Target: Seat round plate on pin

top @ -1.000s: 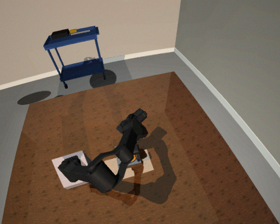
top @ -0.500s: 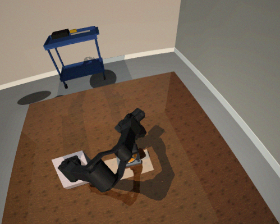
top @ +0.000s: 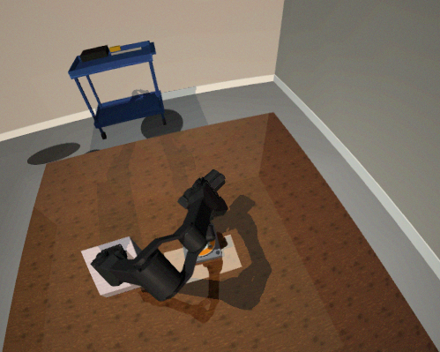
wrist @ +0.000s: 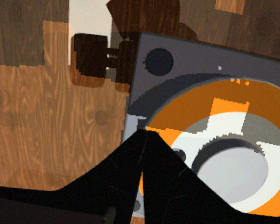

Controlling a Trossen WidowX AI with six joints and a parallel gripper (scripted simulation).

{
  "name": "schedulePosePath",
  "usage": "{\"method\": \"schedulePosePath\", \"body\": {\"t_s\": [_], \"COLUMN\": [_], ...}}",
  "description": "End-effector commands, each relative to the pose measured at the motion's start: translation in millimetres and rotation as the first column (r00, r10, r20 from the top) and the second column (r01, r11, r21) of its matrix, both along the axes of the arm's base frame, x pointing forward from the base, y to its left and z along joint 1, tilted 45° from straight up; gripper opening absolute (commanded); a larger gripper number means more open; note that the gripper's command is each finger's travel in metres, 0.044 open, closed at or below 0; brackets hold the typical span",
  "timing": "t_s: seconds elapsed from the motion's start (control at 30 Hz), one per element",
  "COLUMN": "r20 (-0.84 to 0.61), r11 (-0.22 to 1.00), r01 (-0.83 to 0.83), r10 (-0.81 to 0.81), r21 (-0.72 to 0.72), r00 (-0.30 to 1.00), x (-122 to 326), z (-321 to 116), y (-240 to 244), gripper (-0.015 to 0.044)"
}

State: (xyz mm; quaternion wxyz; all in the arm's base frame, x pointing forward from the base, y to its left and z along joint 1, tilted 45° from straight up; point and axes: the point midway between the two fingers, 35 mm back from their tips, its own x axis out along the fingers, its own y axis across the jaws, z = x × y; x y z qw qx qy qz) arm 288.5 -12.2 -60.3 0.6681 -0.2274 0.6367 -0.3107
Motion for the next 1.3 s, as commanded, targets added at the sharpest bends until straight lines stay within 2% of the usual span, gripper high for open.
{"method": "schedulePosePath", "body": {"t_s": [0.0,1.27], "r20": [-0.014,-0.016], "r11": [1.0,1.0], "r01": [0.007,0.007], "r10": [-0.007,-0.007], "r21": [0.0,0.001], "r00": [1.0,1.0], "x": [-7.6,-41.1], "z": [-2.2,-0.8], "y": [-1.3,2.7], "gripper": [0.0,0.0]}}
